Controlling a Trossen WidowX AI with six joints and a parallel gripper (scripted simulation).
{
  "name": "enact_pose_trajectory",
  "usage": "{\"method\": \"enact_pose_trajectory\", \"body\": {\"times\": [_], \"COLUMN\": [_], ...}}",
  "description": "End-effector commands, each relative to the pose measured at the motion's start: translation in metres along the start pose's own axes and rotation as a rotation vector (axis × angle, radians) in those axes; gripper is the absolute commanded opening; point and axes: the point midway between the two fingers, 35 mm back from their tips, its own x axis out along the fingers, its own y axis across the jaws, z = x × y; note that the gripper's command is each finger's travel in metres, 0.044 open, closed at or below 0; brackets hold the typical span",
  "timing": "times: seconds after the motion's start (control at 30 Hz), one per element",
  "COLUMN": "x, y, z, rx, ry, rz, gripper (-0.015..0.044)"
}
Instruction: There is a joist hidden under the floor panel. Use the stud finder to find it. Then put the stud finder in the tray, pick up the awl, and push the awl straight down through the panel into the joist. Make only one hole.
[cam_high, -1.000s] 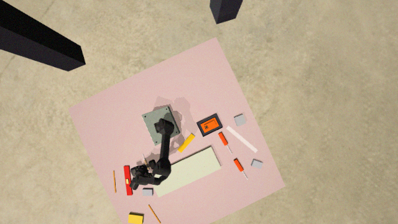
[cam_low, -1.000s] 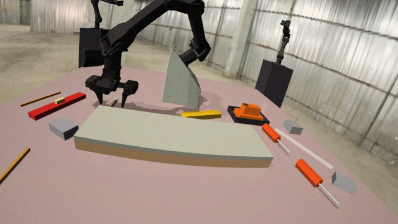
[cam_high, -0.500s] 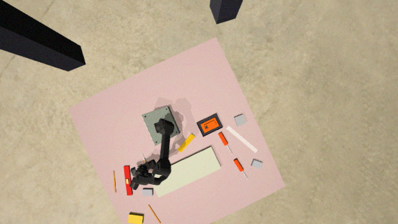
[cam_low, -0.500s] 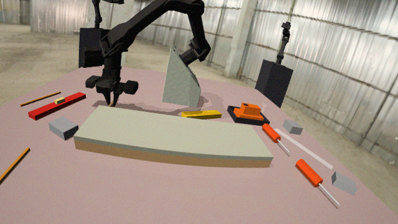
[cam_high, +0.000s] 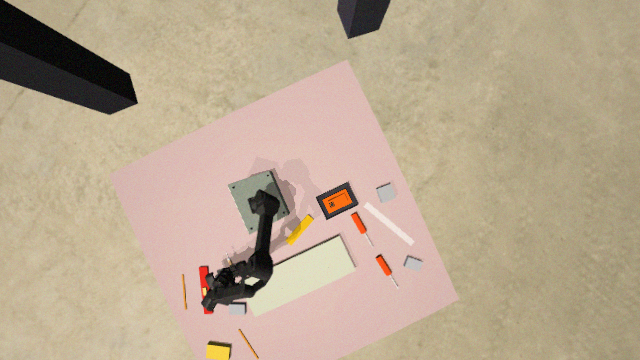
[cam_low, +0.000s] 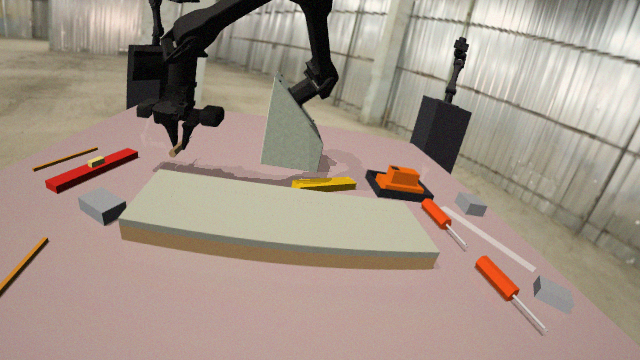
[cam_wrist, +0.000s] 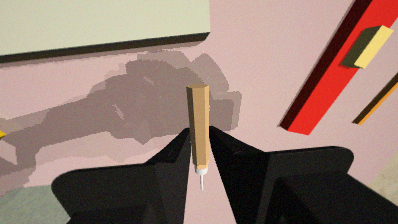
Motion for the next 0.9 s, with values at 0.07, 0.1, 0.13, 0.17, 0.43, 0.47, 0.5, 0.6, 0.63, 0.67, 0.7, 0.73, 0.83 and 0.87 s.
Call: {"method": "enact_pose_trajectory", "body": {"times": [0.07, 0.1, 0.13, 0.17, 0.43, 0.47, 0.5, 0.6, 0.63, 0.67, 0.7, 0.73, 0.83, 0.87], "x": [-0.062, -0.067, -0.069, -0.069, -0.064, -0.063, -0.062, -0.060, -0.059, -0.059, -0.058, -0.058, -0.057, -0.057], "y": [0.000, 0.001, 0.001, 0.001, -0.005, -0.006, -0.007, -0.011, -0.012, -0.013, -0.014, -0.015, -0.018, -0.019], "z": [-0.007, -0.008, -0.008, -0.008, -0.013, -0.014, -0.015, -0.018, -0.019, -0.020, -0.021, -0.022, -0.025, -0.025], "rx": [-0.009, -0.009, -0.009, -0.009, 0.060, 0.076, 0.093, 0.142, 0.158, 0.175, 0.192, 0.209, 0.260, 0.277], "ry": [-0.004, -0.004, -0.004, -0.004, 0.011, 0.013, 0.015, 0.016, 0.015, 0.013, 0.011, 0.009, -0.002, -0.007], "rz": [-0.010, -0.009, -0.009, -0.009, -0.095, -0.115, -0.135, -0.195, -0.215, -0.236, -0.256, -0.276, -0.338, -0.358], "gripper": [0.0000, 0.0000, 0.0000, 0.0000, 0.0000, 0.0000, 0.0000, 0.0000, 0.0000, 0.0000, 0.0000, 0.0000, 0.0000, 0.0000]}}
